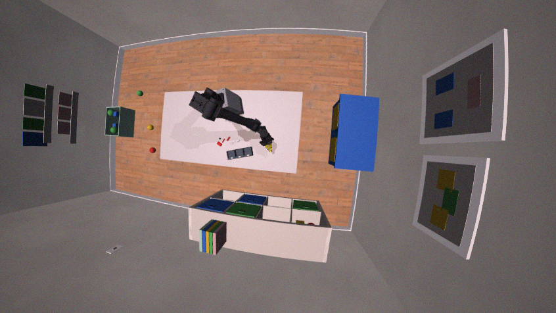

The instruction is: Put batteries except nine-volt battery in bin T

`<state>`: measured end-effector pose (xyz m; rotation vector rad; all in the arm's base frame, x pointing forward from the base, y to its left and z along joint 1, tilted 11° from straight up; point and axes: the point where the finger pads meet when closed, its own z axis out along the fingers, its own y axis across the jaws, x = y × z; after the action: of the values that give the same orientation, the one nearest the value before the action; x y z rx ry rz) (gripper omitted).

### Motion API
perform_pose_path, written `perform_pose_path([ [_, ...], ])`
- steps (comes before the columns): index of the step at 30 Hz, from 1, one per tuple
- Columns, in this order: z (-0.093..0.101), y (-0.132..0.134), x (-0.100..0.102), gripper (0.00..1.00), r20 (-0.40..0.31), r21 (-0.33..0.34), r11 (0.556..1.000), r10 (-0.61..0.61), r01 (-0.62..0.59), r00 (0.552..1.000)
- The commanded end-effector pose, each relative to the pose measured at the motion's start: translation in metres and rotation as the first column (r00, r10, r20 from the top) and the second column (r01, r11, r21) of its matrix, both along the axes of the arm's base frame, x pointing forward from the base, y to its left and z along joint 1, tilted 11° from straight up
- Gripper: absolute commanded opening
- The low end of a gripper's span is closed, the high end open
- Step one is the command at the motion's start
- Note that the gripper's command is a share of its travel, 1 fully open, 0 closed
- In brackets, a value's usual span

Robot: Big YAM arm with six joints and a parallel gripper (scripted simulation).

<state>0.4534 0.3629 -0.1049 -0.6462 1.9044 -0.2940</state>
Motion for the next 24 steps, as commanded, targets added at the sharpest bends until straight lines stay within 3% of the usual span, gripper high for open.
perform_pose_path([
  [1,0.017,-0.023,0.020,0.09,-0.026,0.020,0.999,-0.049,0.050,0.998],
  [4,0.023,-0.033,0.032,0.09,-0.054,0.019,0.997,-0.078,0.079,0.995],
  [7,0.020,-0.059,0.035,0.09,-0.077,-0.004,0.996,-0.087,0.087,0.993],
  [9,0.022,-0.076,0.040,0.09,-0.132,-0.015,0.991,-0.132,0.131,0.982],
  [11,0.022,-0.076,0.040,0.09,-0.132,-0.015,0.991,-0.132,0.131,0.982],
  [12,0.034,-0.071,0.057,0.09,-0.144,0.004,0.987,-0.158,0.160,0.977],
  [13,0.035,-0.080,0.059,0.09,-0.161,-0.001,0.985,-0.171,0.173,0.972],
  [14,0.024,-0.100,0.046,0.09,-0.187,-0.031,0.985,-0.175,0.172,0.967],
  [17,0.030,-0.117,0.053,0.09,-0.164,-0.030,0.987,-0.163,0.161,0.973],
  [18,0.026,-0.128,0.050,0.09,-0.224,-0.042,0.979,-0.205,0.201,0.953],
  [24,0.030,-0.176,0.052,0.09,-0.297,-0.061,0.965,-0.263,0.256,0.918],
])
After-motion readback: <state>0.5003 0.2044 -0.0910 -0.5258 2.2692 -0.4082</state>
